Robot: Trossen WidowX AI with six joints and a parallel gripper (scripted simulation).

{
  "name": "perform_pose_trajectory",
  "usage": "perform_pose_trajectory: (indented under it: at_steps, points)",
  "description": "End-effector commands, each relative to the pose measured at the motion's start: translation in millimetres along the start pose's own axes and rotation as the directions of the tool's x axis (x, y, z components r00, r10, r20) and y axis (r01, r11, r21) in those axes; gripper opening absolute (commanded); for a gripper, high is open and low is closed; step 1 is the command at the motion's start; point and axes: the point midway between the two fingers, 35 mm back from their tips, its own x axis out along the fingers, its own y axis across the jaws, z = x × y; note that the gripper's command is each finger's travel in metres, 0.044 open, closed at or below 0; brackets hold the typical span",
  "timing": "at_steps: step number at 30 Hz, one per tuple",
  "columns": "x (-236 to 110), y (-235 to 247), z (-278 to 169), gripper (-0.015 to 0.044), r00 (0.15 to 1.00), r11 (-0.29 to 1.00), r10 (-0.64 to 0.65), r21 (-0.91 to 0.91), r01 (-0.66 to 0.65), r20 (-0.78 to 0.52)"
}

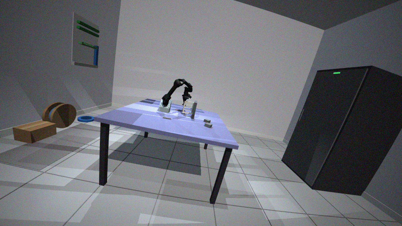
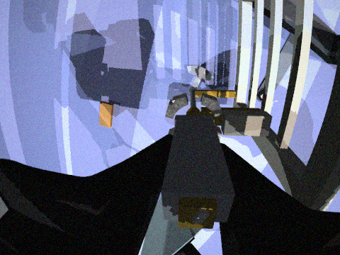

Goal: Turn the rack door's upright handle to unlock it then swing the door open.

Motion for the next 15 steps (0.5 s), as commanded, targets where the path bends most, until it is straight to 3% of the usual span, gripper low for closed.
perform_pose_trajectory:
  at_steps: [1, 15]
  points:
    - [0, 9, 3, 0.0018, 1.000, 0.997, 0.003, 0.078, -0.003, -0.001]
    - [-1, 41, 17, 0.0018, 1.000, 0.947, 0.005, 0.321, -0.004, 0.000]
